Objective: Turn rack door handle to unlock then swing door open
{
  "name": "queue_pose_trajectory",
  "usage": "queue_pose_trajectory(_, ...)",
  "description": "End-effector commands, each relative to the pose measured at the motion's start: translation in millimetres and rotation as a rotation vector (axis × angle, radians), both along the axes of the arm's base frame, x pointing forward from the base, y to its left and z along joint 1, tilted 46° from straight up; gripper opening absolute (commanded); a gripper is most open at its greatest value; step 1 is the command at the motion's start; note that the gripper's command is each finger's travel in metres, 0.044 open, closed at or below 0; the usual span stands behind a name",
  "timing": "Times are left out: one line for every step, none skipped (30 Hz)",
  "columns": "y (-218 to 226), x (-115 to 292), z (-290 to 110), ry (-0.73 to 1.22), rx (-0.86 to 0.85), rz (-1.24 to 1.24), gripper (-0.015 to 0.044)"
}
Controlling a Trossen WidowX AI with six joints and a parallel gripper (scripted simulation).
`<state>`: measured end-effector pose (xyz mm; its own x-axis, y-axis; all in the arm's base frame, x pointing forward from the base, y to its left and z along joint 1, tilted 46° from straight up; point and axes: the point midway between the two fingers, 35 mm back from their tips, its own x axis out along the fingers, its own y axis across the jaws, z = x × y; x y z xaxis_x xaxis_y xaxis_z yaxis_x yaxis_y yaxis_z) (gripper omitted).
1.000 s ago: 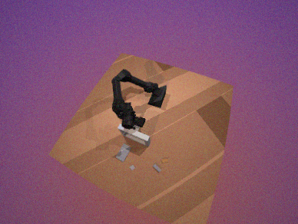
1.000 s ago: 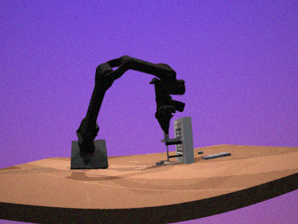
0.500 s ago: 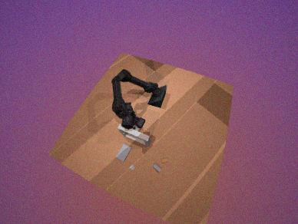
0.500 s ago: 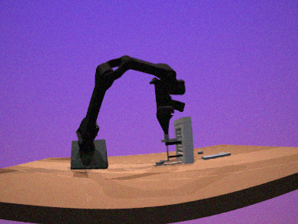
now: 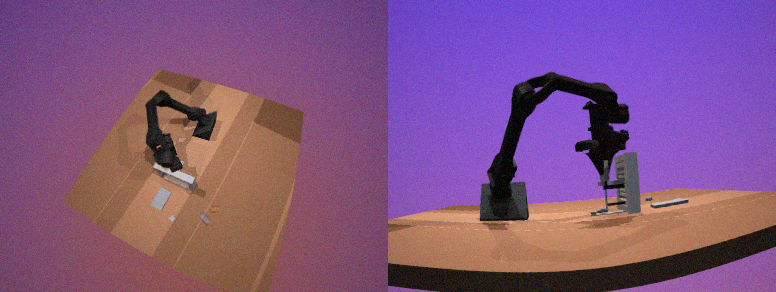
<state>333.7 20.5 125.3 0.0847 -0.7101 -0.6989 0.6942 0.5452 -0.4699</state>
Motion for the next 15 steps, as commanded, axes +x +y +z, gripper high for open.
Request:
queue_pose_trajectory(-0.9,-0.4,-1.3,-0.146,0.019,-0.152,0.0027)
queue_pose_trajectory(-0.9,-0.4,-1.3,-0.181,0.023,-0.186,0.0027)
queue_pose_trajectory(-0.9,-0.4,-1.3,-0.216,0.027,-0.221,0.0027)
queue_pose_trajectory(-0.9,-0.4,-1.3,-0.251,0.031,-0.255,0.0027)
queue_pose_trajectory(-0.9,-0.4,-1.3,-0.286,0.035,-0.290,0.0027)
queue_pose_trajectory(-0.9,-0.4,-1.3,-0.321,0.039,-0.324,0.0027)
queue_pose_trajectory(-0.9,-0.4,-1.3,-0.356,0.043,-0.358,0.0027)
queue_pose_trajectory(-0.9,-0.4,-1.3,-0.391,0.047,-0.393,0.0027)
queue_pose_trajectory(-0.9,-0.4,-1.3,-0.426,0.051,-0.427,0.0027)
queue_pose_trajectory(-0.9,-0.4,-1.3,-0.461,0.055,-0.462,0.0027)
queue_pose_trajectory(-0.9,-0.4,-1.3,-0.496,0.059,-0.496,0.0027)
queue_pose_trajectory(-0.9,-0.4,-1.3,-0.531,0.063,-0.531,0.0027)
queue_pose_trajectory(-0.9,-0.4,-1.3,-0.566,0.067,-0.565,0.0027)
queue_pose_trajectory(-0.9,-0.4,-1.3,-0.601,0.071,-0.600,0.0027)
queue_pose_trajectory(-0.9,-0.4,-1.3,-0.636,0.075,-0.634,0.0027)
